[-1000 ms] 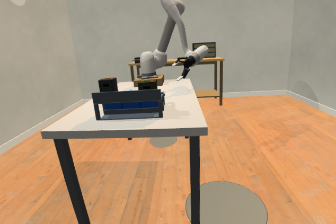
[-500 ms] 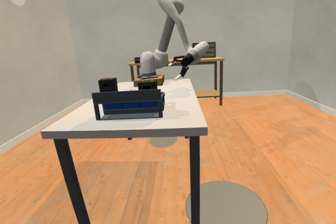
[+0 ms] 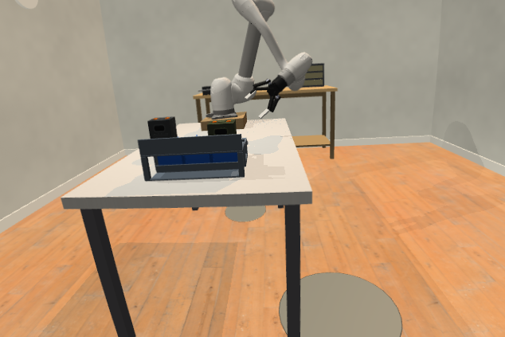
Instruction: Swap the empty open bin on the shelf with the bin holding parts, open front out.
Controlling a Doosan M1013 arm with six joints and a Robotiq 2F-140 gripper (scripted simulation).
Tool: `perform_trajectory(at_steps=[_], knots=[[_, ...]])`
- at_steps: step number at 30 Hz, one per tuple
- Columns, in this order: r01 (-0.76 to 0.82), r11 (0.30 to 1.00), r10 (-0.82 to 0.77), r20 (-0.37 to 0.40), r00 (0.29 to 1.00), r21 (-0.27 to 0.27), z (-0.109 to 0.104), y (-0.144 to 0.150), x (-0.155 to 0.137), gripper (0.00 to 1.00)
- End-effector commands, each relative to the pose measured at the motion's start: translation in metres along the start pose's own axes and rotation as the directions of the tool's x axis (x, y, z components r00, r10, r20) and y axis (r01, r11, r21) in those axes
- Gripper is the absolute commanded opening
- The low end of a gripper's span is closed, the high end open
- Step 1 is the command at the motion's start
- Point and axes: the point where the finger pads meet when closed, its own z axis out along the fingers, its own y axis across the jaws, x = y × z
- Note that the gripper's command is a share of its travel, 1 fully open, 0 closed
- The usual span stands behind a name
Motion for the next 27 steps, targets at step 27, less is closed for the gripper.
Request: perform_trajectory(at_steps=[27], knots=[[-0.216, 0.855, 0.133, 0.204, 0.970, 0.472, 0.030, 0.105, 0.006, 1.00]])
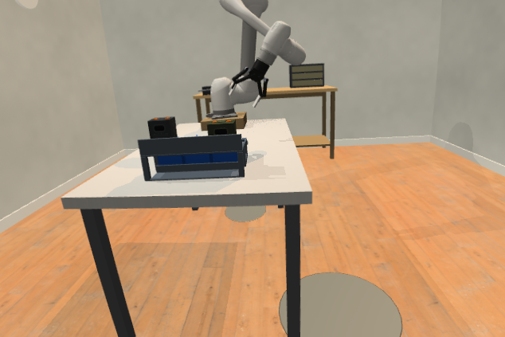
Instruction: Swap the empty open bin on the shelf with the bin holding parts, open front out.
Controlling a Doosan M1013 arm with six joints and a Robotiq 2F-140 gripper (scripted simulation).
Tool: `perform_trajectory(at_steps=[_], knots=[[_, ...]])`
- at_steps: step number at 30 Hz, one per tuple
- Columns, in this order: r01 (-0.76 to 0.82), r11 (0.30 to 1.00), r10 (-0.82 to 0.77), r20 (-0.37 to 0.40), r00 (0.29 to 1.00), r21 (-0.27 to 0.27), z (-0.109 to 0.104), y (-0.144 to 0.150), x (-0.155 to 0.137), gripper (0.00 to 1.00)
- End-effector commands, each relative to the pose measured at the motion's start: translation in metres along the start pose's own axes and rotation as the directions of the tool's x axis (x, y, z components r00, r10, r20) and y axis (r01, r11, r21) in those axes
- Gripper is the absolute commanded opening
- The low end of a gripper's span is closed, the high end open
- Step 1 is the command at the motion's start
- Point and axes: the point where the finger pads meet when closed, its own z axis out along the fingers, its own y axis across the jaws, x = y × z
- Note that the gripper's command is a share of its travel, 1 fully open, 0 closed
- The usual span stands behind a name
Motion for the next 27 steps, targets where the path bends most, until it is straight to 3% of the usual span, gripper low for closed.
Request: perform_trajectory(at_steps=[1, 11, 13, 23, 27], knots=[[-0.032, 0.994, 0.031, 0.012, 0.999, 0.106, -0.008, 0.022, 0.006, 1.00], [-0.104, 0.939, 0.114, -0.013, 0.993, 0.329, -0.037, 0.085, 0.022, 1.00], [-0.104, 0.939, 0.114, -0.013, 0.993, 0.329, -0.037, 0.085, 0.022, 1.00], [-0.143, 0.839, 0.224, -0.092, 0.970, 0.525, -0.078, 0.171, 0.034, 1.00], [-0.181, 0.807, 0.282, -0.098, 0.955, 0.562, -0.086, 0.190, 0.038, 1.00]])
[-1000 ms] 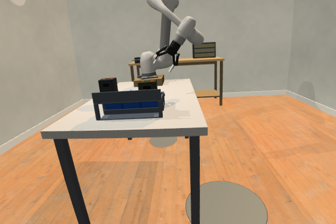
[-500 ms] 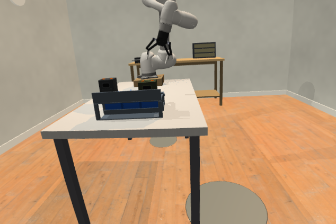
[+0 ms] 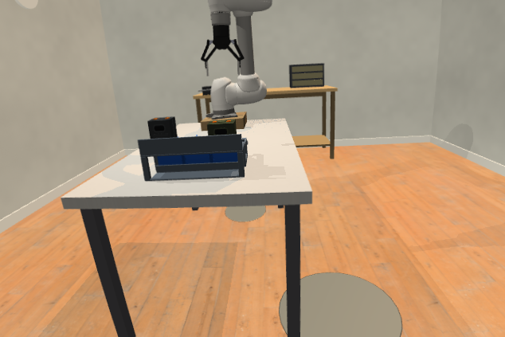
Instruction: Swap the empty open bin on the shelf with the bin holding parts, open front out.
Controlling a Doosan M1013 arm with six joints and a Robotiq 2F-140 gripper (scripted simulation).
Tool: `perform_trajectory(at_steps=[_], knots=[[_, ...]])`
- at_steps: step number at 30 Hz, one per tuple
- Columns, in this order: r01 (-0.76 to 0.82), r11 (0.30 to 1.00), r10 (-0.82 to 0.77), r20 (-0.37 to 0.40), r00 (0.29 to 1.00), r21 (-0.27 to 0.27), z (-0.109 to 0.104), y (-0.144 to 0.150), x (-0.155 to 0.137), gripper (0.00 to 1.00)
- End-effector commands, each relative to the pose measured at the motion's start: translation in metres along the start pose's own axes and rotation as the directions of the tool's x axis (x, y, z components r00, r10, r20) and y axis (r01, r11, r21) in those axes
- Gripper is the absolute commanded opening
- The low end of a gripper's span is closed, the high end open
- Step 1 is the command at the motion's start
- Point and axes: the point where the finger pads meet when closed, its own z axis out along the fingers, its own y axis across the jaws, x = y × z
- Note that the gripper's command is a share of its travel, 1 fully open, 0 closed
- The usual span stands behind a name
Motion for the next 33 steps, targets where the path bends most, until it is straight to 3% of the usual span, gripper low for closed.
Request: perform_trajectory(at_steps=[1, 3, 7, 16, 20, 33], knots=[[-0.087, 0.994, 0.090, -0.040, 0.995, 0.071, -0.018, 0.018, 0.013, 1.00], [-0.087, 0.994, 0.090, -0.040, 0.995, 0.071, -0.018, 0.018, 0.013, 1.00], [-0.231, 0.970, 0.235, -0.048, 0.971, 0.081, -0.008, 0.022, 0.020, 1.00], [-0.503, 0.857, 0.511, -0.057, 0.858, 0.113, 0.012, 0.030, 0.034, 1.00], [-0.534, 0.837, 0.543, -0.057, 0.838, 0.118, 0.014, 0.031, 0.036, 1.00], [-0.818, 0.548, 0.834, -0.037, 0.550, 0.175, 0.040, 0.044, 0.053, 1.00]])
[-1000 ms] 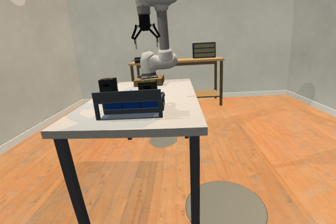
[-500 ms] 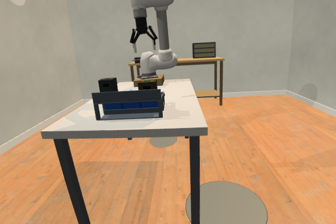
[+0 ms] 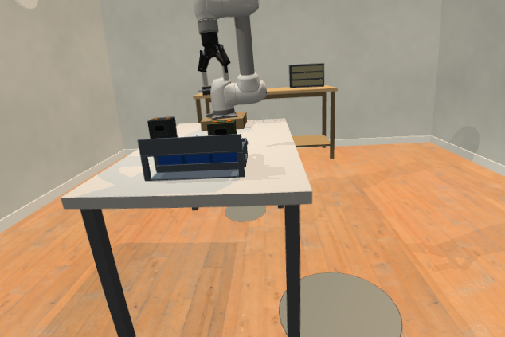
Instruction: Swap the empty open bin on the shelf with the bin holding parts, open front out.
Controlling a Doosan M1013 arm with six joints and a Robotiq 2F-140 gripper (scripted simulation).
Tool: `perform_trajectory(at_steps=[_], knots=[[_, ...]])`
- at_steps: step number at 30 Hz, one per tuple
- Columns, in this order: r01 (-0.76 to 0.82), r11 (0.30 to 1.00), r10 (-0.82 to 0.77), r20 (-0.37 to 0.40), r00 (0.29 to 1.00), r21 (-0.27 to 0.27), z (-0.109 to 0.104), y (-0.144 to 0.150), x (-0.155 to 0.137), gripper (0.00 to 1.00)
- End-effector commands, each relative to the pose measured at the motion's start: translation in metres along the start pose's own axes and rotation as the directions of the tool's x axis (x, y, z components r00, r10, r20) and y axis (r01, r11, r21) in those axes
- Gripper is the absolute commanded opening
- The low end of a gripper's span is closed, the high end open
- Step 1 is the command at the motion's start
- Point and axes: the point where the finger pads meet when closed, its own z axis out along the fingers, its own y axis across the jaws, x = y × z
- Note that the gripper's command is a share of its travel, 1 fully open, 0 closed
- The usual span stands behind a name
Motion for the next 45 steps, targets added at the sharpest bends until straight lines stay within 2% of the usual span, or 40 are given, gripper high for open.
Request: perform_trajectory(at_steps=[1, 4, 11, 19, 21, 29, 30, 36, 38, 45], knots=[[-0.164, 0.986, 0.165, -0.021, 0.986, 0.014, 0.010, 0.000, 0.008, 1.00], [-0.201, 0.979, 0.201, -0.024, 0.979, 0.019, 0.013, 0.000, 0.009, 1.00], [-0.408, 0.912, 0.410, -0.030, 0.912, 0.051, 0.026, 0.001, 0.019, 1.00], [-0.619, 0.780, 0.623, -0.022, 0.782, 0.090, 0.041, 0.002, 0.031, 1.00], [-0.619, 0.780, 0.623, -0.022, 0.782, 0.090, 0.041, 0.002, 0.031, 1.00], [-0.804, 0.581, 0.810, 0.006, 0.586, 0.130, 0.057, 0.004, 0.043, 1.00], [-0.804, 0.581, 0.810, 0.006, 0.586, 0.130, 0.057, 0.004, 0.043, 1.00], [-0.899, 0.411, 0.907, 0.036, 0.420, 0.152, 0.068, 0.006, 0.052, 1.00], [-0.899, 0.411, 0.907, 0.036, 0.420, 0.152, 0.068, 0.006, 0.052, 1.00], [-0.964, 0.206, 0.972, 0.079, 0.222, 0.167, 0.079, 0.009, 0.061, 1.00]])
